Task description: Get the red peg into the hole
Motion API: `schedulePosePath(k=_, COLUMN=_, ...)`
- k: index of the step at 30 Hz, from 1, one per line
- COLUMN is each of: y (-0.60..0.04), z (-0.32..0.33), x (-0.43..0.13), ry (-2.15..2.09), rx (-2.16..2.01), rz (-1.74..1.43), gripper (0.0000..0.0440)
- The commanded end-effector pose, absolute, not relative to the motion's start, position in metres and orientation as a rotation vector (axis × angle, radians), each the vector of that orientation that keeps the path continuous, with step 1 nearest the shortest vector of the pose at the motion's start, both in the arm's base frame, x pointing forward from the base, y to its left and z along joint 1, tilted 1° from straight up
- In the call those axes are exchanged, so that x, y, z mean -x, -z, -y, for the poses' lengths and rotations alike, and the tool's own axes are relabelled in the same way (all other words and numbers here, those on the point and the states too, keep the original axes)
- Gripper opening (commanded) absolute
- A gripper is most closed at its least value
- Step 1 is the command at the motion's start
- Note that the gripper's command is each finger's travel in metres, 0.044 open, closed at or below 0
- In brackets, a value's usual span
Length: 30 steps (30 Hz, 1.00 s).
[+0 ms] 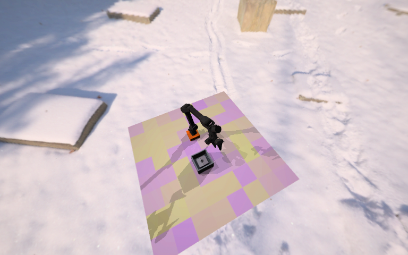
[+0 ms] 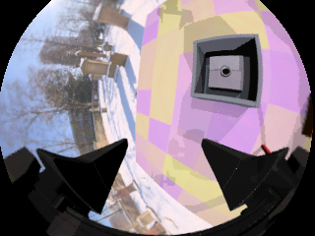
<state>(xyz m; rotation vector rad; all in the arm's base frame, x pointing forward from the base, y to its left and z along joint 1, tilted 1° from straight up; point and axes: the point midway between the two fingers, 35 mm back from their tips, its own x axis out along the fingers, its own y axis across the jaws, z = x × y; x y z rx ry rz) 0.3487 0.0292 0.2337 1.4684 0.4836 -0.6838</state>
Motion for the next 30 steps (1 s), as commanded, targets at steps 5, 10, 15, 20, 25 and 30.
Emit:
schedulePosePath(k=5, y=-0.19, z=-0.056, x=-0.308, ry=0.768, rx=-1.291, rz=-0.734, gripper=0.044)
schedulePosePath(k=10, y=-0.166, z=-0.066, x=-0.279, ry=0.83, rx=-1.177, rz=-0.88, gripper=0.044)
schedulePosePath(k=15, y=-0.143, z=-0.072, x=-0.251, ry=0.89, rx=-1.06, rz=-1.013, gripper=0.044)
schedulePosePath(k=20, y=-0.124, z=-0.075, x=-0.231, ry=0.93, rx=-0.967, rz=-1.107, gripper=0.044)
schedulePosePath(k=25, y=-0.106, z=-0.076, x=-0.219, ry=0.95, rx=-0.904, rz=-1.165, gripper=0.044)
schedulePosePath(k=30, y=-0.084, z=-0.078, x=-0.213, ry=0.95, rx=-0.869, rz=-1.196, gripper=0.044)
